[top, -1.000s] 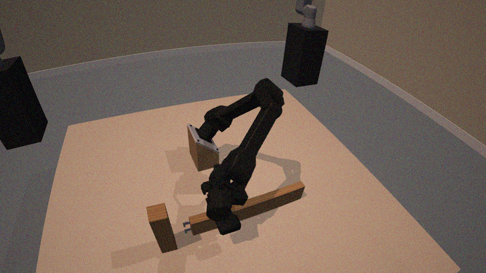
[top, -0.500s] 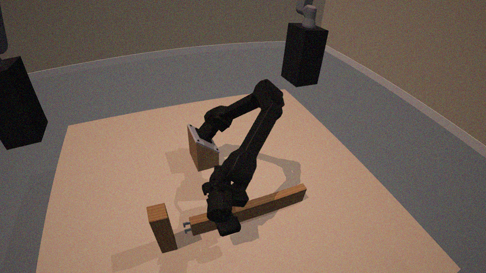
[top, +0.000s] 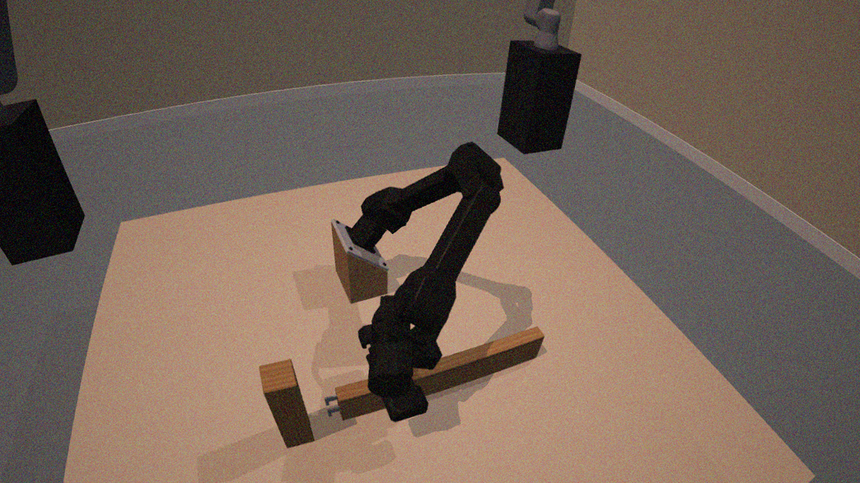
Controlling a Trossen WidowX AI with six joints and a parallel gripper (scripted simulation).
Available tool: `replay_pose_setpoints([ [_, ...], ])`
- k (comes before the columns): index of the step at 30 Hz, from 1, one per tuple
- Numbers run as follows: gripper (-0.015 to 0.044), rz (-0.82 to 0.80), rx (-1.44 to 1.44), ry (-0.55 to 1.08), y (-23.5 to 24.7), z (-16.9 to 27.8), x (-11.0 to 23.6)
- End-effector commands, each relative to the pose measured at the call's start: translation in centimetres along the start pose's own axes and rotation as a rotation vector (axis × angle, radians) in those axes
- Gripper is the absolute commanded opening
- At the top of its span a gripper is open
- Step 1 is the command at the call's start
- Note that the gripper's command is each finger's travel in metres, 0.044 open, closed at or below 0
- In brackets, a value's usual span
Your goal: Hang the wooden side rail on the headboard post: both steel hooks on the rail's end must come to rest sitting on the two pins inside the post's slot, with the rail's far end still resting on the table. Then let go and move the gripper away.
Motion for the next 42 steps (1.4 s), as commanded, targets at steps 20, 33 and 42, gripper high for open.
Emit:
replay_pose_setpoints([
  [20, 0.0, 0.009, -0.004, -0.004, -1.3, 0.2, 0.0],
  [33, 0.0, 0.001, 0.001, 0.0, -1.3, 0.3, 0.0],
  [42, 0.0, 0.009, -0.004, -0.004, -1.2, 0.3, 0.1],
])
Point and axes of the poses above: the point midway between the two fingers, 35 mm back from their tips, its own x axis back along the fingers, its own y axis across the jaws, z = x × y, the point moved 4 cm from there along x, back along the fingers, and after that the axes turned 12 degrees about x, right-handed, at the moved point
